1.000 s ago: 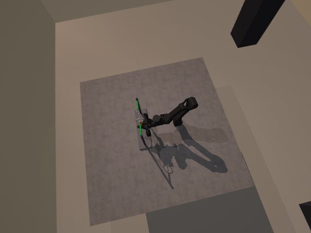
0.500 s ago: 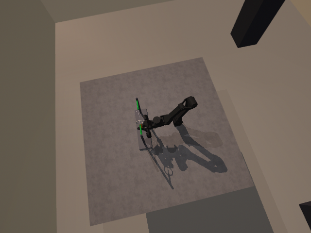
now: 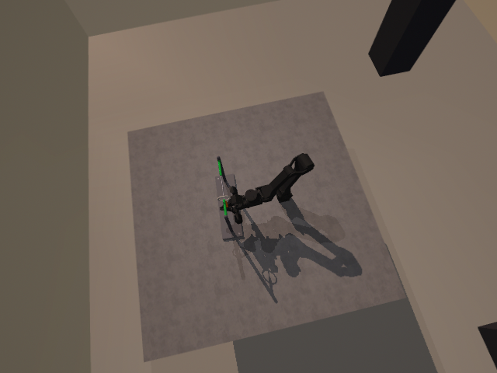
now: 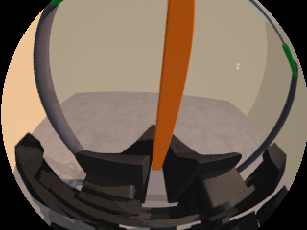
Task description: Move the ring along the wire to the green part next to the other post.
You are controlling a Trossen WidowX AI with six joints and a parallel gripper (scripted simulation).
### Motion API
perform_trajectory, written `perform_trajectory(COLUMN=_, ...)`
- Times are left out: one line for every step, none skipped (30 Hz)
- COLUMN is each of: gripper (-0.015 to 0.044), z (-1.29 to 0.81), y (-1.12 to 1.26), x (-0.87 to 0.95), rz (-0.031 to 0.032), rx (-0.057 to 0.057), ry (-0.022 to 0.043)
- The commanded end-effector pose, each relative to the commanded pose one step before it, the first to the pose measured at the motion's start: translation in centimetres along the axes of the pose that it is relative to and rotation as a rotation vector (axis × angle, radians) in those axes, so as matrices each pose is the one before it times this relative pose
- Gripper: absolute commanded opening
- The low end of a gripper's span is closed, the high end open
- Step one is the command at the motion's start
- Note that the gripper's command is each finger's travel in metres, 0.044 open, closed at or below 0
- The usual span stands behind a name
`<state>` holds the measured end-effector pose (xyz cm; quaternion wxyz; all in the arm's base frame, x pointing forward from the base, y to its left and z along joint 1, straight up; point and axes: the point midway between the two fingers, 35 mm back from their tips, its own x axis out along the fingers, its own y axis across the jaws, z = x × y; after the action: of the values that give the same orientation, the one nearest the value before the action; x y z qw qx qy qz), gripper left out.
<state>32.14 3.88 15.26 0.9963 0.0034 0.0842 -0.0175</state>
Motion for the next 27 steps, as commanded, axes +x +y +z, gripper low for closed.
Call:
perform_trajectory(gripper=-0.0150, z=-0.033, y=0.453, x=0.067, rz=-0.00170, rx=0.0030, ry=0.00102)
perform_trajectory(gripper=-0.0150, z=0.000, y=0.101, x=0.003, rz=0.00033, rx=0.0001, ry=0.00007)
perform_trajectory(gripper=-0.0150, z=0.000, y=0.101, x=0.003, rz=0.00033, rx=0.0001, ry=0.00007)
perform_trajectory(gripper=-0.0150, z=0.000, y=0.101, x=0.003, rz=0.00033, rx=0.0001, ry=0.00007)
perform_trajectory(gripper=-0.0150, z=0.000, y=0.101, x=0.003, rz=0.00033, rx=0.0001, ry=0.00007)
perform_trajectory(gripper=-0.0150, z=0.000, y=0.101, x=0.003, rz=0.00033, rx=0.0001, ry=0.00007)
perform_trajectory(gripper=-0.0150, z=0.000, y=0.101, x=0.003, rz=0.00033, rx=0.0001, ry=0.00007)
perform_trajectory(gripper=-0.0150, z=0.000, y=0.101, x=0.003, rz=0.00033, rx=0.0001, ry=0.00007)
perform_trajectory(gripper=-0.0150, z=0.000, y=0.101, x=0.003, rz=0.00033, rx=0.0001, ry=0.00007)
perform_trajectory(gripper=-0.0150, z=0.000, y=0.101, x=0.003, rz=0.00034, rx=0.0001, ry=0.00007)
perform_trajectory(gripper=-0.0150, z=0.000, y=0.100, x=0.003, rz=0.00034, rx=0.0001, ry=0.00007)
perform_trajectory(gripper=-0.0150, z=0.000, y=0.100, x=0.003, rz=0.00034, rx=0.0001, ry=0.00007)
perform_trajectory(gripper=-0.0150, z=0.000, y=0.100, x=0.004, rz=0.00034, rx=0.0001, ry=0.00007)
perform_trajectory(gripper=-0.0150, z=0.000, y=0.100, x=0.004, rz=0.00034, rx=0.0001, ry=0.00007)
perform_trajectory(gripper=-0.0150, z=0.000, y=0.100, x=0.004, rz=0.00034, rx=0.0001, ry=0.00007)
perform_trajectory(gripper=-0.0150, z=0.000, y=0.100, x=0.004, rz=0.00034, rx=0.0001, ry=0.00007)
perform_trajectory(gripper=-0.0150, z=0.000, y=0.100, x=0.004, rz=0.00034, rx=0.0001, ry=0.00007)
perform_trajectory(gripper=-0.0150, z=0.000, y=0.100, x=0.004, rz=0.00034, rx=0.0001, ry=0.00007)
perform_trajectory(gripper=-0.0150, z=0.000, y=0.100, x=0.004, rz=0.00034, rx=0.0001, ry=0.00007)
perform_trajectory(gripper=-0.0150, z=0.000, y=0.095, x=0.004, rz=0.00034, rx=0.0000, ry=0.00007)
perform_trajectory(gripper=-0.0150, z=-0.025, y=0.001, x=0.007, rz=0.00000, rx=0.0000, ry=0.00000)
perform_trajectory(gripper=-0.0150, z=-0.050, y=0.003, x=0.013, rz=0.00000, rx=0.0000, ry=0.00001)
perform_trajectory(gripper=-0.0150, z=-0.077, y=0.004, x=0.020, rz=0.00001, rx=0.0000, ry=0.00001)
perform_trajectory(gripper=-0.0150, z=-0.096, y=0.005, x=0.024, rz=0.00001, rx=0.0000, ry=0.00001)
perform_trajectory(gripper=-0.0150, z=-0.116, y=0.005, x=0.028, rz=0.00001, rx=0.0000, ry=0.00002)
perform_trajectory(gripper=-0.0150, z=-0.136, y=0.005, x=0.032, rz=0.00001, rx=0.0000, ry=0.00002)
perform_trajectory(gripper=-0.0150, z=-0.151, y=0.005, x=0.033, rz=0.00001, rx=0.0000, ry=0.00002)
